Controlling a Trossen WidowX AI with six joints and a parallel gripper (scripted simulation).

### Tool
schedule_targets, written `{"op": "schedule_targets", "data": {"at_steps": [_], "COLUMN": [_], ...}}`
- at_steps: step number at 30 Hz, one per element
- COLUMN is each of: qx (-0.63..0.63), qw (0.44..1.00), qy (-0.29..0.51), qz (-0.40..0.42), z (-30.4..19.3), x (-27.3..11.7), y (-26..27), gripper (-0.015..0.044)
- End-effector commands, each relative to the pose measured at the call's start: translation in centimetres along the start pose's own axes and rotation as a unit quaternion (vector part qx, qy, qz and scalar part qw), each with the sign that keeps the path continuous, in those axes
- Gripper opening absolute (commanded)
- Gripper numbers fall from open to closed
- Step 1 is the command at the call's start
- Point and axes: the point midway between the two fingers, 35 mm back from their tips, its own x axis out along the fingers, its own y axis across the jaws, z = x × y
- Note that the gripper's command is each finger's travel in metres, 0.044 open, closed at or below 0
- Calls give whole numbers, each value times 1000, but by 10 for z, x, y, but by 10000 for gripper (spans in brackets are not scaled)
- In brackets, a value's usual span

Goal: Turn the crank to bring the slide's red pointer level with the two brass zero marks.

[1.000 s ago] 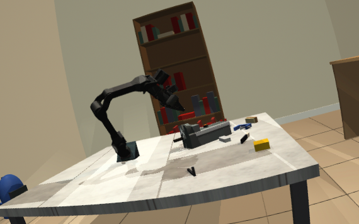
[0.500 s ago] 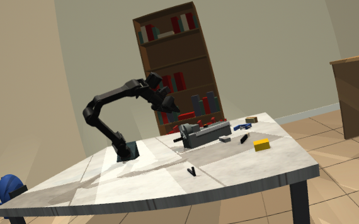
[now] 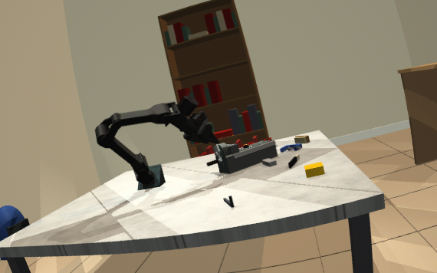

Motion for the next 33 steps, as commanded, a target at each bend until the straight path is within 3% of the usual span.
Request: {"op": "schedule_targets", "data": {"at_steps": [1,33], "qx": [-5,-8], "qw": [1000,1000], "qy": [-1,-2], "qz": [2,1], "z": [-13,-59], "x": [11,54], "y": [2,2], "gripper": [440,440]}}
